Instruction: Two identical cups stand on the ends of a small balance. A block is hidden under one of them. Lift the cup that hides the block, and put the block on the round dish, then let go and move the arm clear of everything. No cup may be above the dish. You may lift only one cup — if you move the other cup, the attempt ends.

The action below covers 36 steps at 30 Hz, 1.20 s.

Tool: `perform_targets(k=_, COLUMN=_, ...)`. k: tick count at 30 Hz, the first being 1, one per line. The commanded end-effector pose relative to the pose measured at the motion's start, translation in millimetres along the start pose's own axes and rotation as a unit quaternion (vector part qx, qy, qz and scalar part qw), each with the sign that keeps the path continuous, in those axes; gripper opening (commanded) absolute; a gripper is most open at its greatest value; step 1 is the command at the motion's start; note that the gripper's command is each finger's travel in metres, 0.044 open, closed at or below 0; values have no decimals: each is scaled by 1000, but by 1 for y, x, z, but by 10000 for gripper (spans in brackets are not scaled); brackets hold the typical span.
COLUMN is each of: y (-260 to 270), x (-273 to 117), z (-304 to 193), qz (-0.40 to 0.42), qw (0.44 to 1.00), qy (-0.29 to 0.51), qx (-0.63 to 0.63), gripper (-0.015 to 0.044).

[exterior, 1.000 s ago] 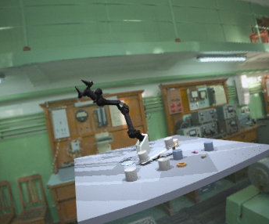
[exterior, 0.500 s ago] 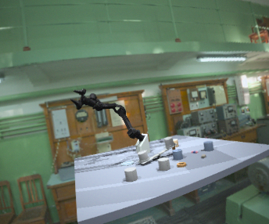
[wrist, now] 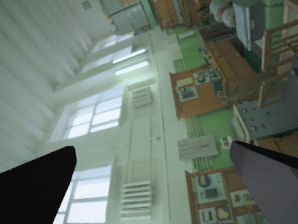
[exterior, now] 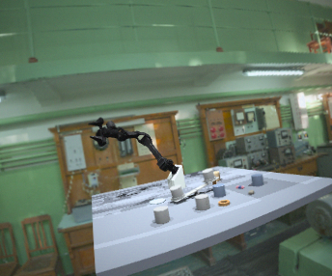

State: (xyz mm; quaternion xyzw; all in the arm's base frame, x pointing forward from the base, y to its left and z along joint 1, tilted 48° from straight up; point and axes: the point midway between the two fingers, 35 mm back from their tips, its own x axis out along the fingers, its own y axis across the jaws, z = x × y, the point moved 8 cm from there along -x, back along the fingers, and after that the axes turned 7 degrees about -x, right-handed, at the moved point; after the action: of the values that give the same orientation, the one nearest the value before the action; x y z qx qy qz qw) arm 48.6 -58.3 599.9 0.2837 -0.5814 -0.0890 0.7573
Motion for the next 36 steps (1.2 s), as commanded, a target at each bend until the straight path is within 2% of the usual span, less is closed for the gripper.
perform_targets(k=1, y=-21, x=2, z=-15, qz=-41, qw=999, qy=25, qx=0, gripper=440)
perform_targets(k=15, y=-74, x=-11, z=-74, qz=-157, qw=978, qy=136, qx=-5, gripper=440)
perform_targets(k=36, y=-124, x=-78, z=-174, qz=-283, qw=889, qy=353, qx=-78, gripper=440)
